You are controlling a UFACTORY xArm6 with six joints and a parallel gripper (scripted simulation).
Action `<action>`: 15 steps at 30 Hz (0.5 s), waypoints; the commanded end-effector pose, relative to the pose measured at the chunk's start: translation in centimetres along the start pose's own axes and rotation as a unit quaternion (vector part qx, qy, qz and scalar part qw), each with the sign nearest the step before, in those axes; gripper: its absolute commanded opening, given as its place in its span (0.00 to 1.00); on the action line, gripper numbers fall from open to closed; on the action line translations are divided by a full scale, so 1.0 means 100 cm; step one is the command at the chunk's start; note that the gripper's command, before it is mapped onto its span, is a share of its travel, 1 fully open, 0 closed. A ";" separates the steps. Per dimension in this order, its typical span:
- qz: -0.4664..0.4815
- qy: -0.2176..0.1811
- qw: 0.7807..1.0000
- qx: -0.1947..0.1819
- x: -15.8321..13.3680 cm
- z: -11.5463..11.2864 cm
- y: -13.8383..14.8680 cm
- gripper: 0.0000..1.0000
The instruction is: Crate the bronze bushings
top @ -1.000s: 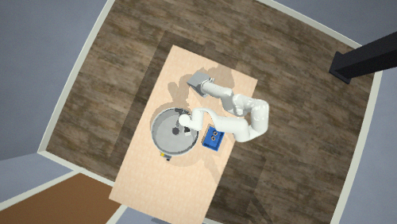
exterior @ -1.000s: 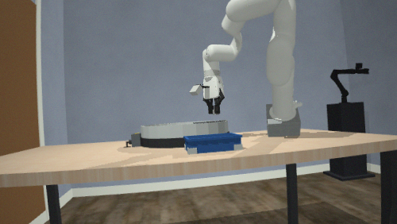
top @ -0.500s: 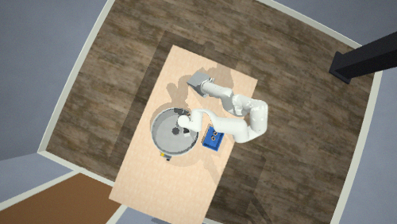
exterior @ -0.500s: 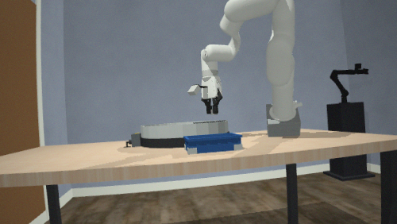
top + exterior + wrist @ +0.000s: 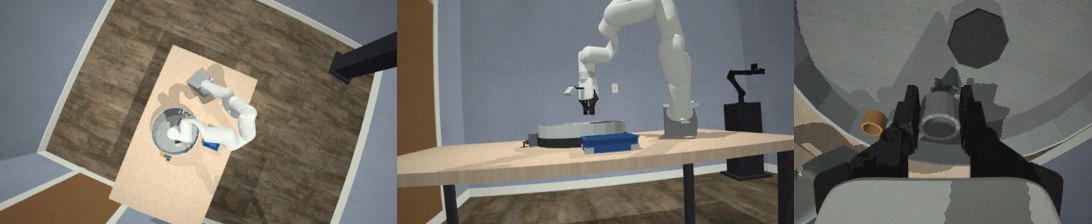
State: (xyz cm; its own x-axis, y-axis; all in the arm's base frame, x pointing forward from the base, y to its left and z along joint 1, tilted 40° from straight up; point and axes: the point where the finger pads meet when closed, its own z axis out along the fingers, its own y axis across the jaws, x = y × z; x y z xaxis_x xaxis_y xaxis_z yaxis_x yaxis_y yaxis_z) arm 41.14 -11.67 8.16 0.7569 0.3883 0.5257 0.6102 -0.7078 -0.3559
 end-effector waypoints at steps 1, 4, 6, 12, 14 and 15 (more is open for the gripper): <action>0.000 -0.001 1.000 0.003 0.024 0.001 0.033 0.00; 0.000 -0.001 1.000 0.003 0.030 0.001 0.041 0.00; 0.000 -0.001 1.000 0.003 0.030 0.001 0.042 0.00; 0.000 -0.001 1.000 0.003 0.030 0.001 0.042 0.00; 0.000 -0.001 1.000 0.003 0.030 0.001 0.042 0.00; 0.000 -0.001 1.000 0.003 0.030 0.001 0.042 0.00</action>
State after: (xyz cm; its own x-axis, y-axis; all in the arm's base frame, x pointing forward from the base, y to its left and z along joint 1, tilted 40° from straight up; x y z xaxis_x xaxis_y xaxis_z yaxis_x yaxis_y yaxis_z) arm 45.91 -13.26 8.06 0.7583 0.3888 0.5232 0.6110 -0.7035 -0.3629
